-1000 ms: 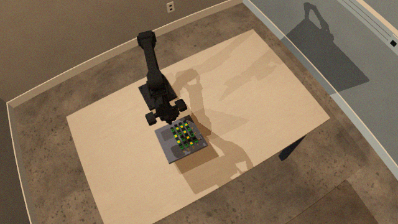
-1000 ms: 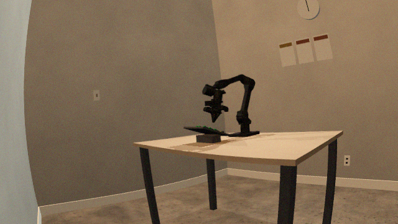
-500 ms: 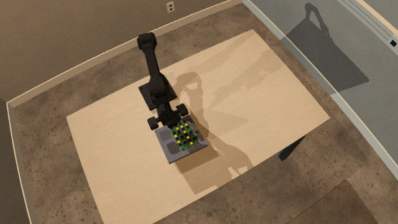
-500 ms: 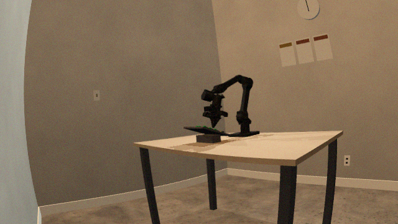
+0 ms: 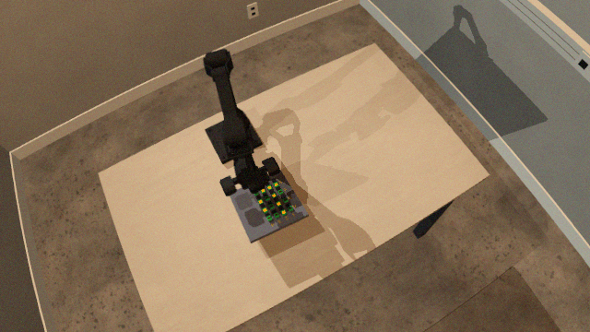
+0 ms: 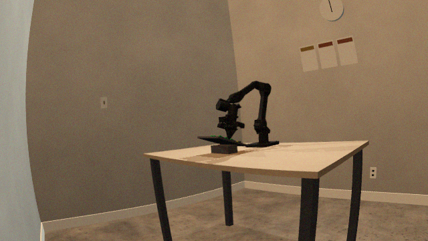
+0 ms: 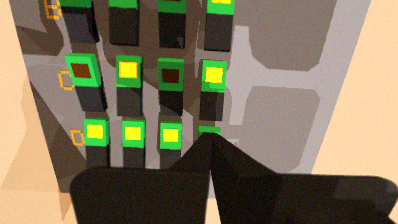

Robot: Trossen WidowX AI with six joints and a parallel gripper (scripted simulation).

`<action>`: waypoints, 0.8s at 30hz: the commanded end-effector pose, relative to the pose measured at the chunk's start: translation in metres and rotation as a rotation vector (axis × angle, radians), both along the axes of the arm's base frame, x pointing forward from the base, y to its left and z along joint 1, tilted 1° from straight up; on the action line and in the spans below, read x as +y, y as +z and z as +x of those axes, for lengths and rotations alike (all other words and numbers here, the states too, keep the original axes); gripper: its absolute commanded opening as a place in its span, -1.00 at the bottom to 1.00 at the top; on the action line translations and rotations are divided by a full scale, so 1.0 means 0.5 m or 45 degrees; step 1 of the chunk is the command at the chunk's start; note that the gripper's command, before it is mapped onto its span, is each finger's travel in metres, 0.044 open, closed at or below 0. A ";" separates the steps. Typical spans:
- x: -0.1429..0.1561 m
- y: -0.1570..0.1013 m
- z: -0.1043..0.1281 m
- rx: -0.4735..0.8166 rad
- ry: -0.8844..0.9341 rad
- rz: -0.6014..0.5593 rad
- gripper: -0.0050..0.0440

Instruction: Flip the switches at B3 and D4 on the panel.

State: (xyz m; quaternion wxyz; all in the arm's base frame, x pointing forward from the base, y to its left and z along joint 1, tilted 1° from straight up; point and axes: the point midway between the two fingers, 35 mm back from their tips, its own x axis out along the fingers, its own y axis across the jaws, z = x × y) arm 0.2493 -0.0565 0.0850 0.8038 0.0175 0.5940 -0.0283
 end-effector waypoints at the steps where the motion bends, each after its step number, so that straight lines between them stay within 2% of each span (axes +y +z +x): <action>1: -0.001 0.004 0.006 -0.015 -0.001 -0.006 -1.00; 24: 0.000 -0.003 0.004 -0.007 -0.001 -0.005 -1.00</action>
